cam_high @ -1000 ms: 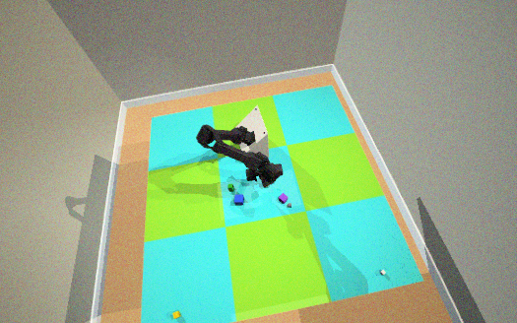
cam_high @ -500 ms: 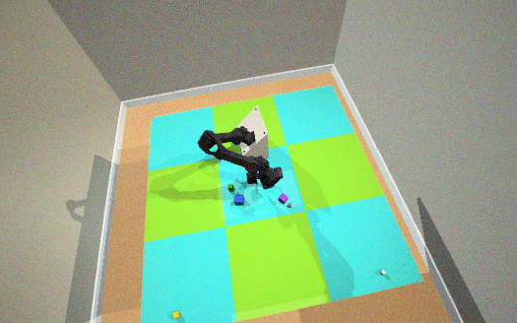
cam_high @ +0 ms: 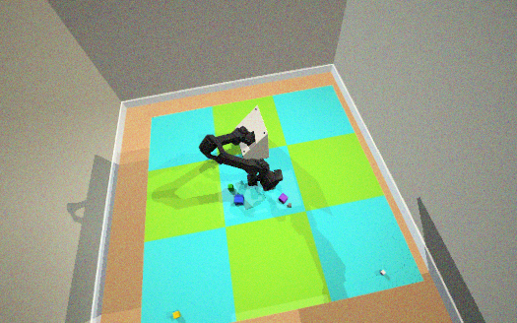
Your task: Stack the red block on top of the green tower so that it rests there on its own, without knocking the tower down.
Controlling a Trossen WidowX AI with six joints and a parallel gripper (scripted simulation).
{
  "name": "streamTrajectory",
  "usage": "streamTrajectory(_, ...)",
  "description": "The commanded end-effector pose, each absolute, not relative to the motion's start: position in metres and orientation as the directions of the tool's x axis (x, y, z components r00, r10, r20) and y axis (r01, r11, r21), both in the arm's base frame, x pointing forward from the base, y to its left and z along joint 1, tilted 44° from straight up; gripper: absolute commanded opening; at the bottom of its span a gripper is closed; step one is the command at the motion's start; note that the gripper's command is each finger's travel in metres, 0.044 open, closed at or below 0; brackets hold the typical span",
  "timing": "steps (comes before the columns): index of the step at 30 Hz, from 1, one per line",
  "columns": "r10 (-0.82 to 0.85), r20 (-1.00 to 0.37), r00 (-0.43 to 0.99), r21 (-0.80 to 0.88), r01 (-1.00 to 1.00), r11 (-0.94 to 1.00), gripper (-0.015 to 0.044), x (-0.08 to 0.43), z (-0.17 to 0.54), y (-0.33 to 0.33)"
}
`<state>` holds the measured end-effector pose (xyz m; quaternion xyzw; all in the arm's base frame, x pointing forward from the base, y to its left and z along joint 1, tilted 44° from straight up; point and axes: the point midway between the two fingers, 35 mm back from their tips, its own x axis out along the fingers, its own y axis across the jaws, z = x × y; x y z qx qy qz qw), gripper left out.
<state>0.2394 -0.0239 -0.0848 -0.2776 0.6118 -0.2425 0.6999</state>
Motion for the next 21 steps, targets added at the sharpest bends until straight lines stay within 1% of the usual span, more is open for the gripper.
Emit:
streamTrajectory(1,-0.684,-0.718,0.131,-0.691,-0.010,0.723,0.0440,0.2372,-0.0889,-0.0291)
streamTrajectory(16,-0.684,-0.718,0.131,-0.691,-0.010,0.723,0.0440,0.2372,-0.0889,-0.0291)
streamTrajectory(21,-0.684,-0.718,0.131,-0.691,-0.010,0.723,0.0309,0.2372,-0.0889,-0.0291)
